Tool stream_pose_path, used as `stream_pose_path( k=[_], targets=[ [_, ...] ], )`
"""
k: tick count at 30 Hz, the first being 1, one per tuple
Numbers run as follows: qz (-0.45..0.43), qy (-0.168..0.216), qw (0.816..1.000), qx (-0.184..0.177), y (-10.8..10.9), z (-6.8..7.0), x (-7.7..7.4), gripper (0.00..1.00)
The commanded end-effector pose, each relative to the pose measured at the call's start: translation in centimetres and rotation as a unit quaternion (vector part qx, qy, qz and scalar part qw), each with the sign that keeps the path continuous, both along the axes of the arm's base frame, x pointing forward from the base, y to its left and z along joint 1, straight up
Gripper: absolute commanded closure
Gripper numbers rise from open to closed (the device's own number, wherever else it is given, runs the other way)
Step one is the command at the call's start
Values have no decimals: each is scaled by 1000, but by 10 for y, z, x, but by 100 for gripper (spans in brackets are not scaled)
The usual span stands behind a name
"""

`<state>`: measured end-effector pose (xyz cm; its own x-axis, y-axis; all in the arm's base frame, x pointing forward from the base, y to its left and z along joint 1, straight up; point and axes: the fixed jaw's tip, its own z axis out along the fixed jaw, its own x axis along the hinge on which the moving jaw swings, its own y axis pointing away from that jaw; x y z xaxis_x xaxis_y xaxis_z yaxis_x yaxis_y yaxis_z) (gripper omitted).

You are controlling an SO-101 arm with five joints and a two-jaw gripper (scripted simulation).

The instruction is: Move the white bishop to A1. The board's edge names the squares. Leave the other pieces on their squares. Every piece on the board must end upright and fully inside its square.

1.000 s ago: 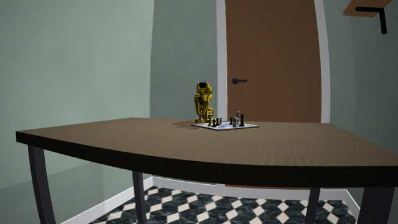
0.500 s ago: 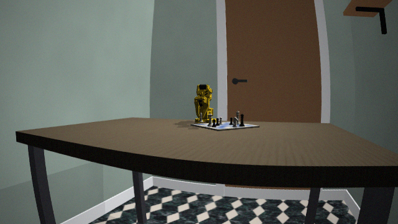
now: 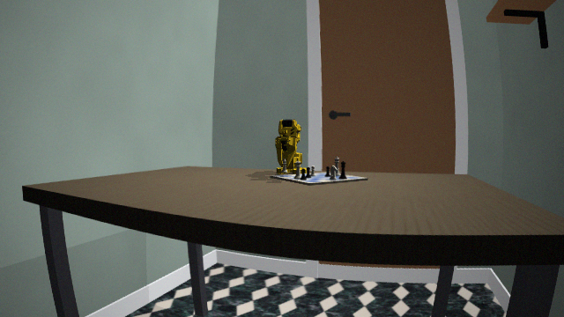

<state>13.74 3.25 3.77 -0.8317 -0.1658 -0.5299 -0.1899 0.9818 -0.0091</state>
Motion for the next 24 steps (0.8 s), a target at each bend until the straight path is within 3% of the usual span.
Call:
stream_pose_path(
  k=[1, 24],
  targets=[
    [0, 10, 1000, -3, -1, -5, -2, 100],
    [2, 10, 1000, -3, -1, -7, -3, 100]
  ],
)
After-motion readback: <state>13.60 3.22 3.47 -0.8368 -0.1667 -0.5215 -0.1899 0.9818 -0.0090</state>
